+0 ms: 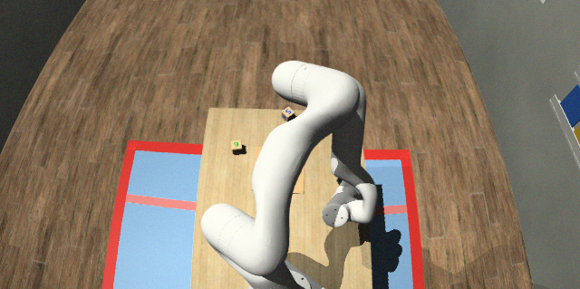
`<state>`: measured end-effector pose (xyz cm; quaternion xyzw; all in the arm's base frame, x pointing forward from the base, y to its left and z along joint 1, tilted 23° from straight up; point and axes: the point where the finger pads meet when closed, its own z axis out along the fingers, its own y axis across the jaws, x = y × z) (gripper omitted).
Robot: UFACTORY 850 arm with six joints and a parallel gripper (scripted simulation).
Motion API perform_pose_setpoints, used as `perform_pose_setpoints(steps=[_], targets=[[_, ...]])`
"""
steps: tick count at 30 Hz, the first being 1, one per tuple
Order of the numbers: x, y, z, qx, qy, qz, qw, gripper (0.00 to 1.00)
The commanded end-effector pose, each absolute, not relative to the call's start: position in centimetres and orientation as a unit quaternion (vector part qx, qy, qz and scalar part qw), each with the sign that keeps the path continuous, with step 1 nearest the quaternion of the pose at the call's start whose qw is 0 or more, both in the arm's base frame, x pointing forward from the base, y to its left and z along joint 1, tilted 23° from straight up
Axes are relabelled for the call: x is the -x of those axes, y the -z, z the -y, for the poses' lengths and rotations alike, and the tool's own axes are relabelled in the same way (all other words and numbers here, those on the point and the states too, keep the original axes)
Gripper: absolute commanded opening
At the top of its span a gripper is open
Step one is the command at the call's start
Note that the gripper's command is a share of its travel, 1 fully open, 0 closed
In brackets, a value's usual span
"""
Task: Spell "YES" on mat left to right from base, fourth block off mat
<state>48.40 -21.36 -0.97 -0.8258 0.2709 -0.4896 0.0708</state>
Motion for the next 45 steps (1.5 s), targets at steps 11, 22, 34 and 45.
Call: perform_pose_setpoints(steps=[11,22,34,45], targets=[[-48.6,1.0,21.3,0.793,0.541,-0.275,0.054,0.41],[-48.9,2.1,20.9,0.793,0.541,-0.275,0.054,0.41],[-49.7,5.2,19.9,0.793,0.541,-0.275,0.054,0.41],[-49.8,5.6,19.8,0.793,0.541,-0.275,0.054,0.41]])
